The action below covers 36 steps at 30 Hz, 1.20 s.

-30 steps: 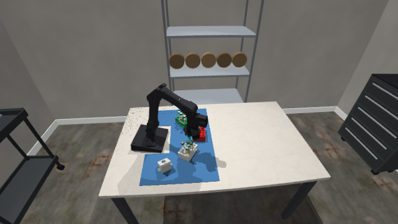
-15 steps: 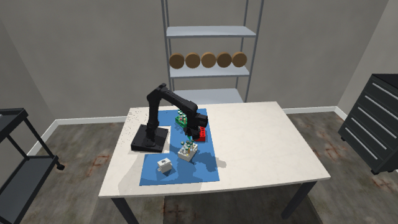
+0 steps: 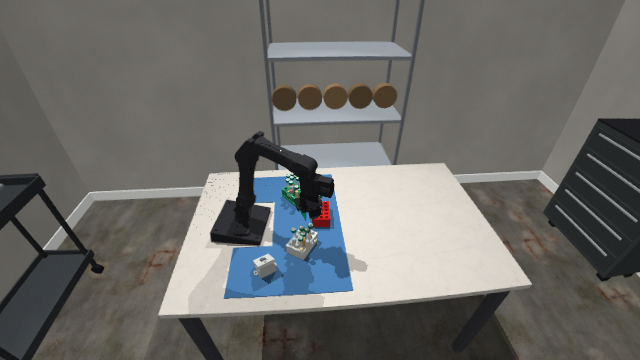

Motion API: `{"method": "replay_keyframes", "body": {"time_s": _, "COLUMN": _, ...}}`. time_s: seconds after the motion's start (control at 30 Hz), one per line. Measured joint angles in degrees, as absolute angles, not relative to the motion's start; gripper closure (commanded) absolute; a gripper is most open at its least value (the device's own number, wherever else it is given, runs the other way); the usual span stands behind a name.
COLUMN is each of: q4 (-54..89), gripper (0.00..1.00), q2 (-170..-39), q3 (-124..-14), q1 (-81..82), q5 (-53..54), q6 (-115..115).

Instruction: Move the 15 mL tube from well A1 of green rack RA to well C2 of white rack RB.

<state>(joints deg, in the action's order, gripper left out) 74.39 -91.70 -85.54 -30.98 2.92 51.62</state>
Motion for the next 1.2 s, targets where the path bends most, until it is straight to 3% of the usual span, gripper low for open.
{"method": "replay_keyframes", "body": {"time_s": 0.53, "q4": 81.97, "gripper": 0.70, "q2": -91.53, "q3": -93.06, "q1": -31.22, "q5": 2.92, "q6": 51.35}}
{"method": "replay_keyframes", "body": {"time_s": 1.2, "q4": 81.80, "gripper": 0.70, "q2": -83.53, "q3": -83.90, "q1": -9.08, "q5": -0.21, "q6": 42.63}}
